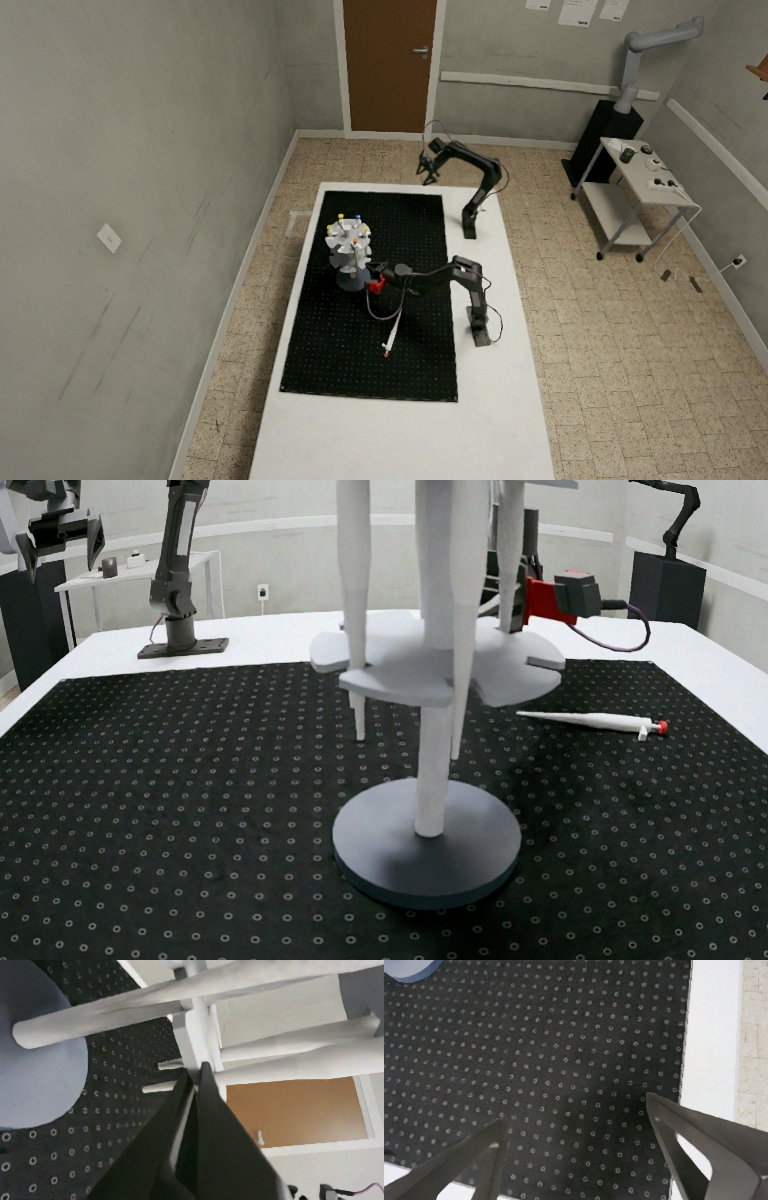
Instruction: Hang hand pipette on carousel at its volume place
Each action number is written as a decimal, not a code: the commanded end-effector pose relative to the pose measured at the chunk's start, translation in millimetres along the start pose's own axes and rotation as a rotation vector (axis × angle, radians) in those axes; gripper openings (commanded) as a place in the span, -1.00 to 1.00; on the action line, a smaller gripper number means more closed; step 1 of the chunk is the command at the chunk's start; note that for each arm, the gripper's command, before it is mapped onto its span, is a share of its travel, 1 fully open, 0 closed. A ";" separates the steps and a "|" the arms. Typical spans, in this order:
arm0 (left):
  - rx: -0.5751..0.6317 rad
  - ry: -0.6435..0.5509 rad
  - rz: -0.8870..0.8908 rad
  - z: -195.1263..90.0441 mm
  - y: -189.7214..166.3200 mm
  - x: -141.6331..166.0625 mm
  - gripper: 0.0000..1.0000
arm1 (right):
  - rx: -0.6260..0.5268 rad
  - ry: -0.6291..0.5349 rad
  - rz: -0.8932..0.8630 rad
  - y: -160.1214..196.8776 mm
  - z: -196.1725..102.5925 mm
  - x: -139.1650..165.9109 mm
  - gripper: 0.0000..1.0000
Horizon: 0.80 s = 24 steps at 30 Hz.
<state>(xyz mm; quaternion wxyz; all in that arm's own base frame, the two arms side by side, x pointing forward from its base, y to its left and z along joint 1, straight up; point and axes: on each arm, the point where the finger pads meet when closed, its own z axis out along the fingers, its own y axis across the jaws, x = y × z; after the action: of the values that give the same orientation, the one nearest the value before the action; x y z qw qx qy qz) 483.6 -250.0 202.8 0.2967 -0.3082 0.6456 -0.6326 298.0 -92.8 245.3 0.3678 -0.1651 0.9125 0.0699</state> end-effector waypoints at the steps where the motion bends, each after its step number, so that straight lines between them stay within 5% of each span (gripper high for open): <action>1: 0.050 -0.069 0.011 -3.0 -19.8 5.5 -1.00 | 0.009 -0.024 -0.012 -4.5 -3.7 -7.0 1.00; 24: 0.072 -0.073 0.018 -1.6 -28.8 7.6 -1.00 | 0.009 -0.024 -0.012 -4.5 -3.7 -7.0 1.00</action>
<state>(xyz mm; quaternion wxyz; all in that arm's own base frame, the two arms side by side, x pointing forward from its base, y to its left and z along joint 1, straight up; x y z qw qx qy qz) 481.3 -254.7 203.3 0.3195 -0.3278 0.6336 -0.6237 298.0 -92.8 245.3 0.3678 -0.1651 0.9125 0.0699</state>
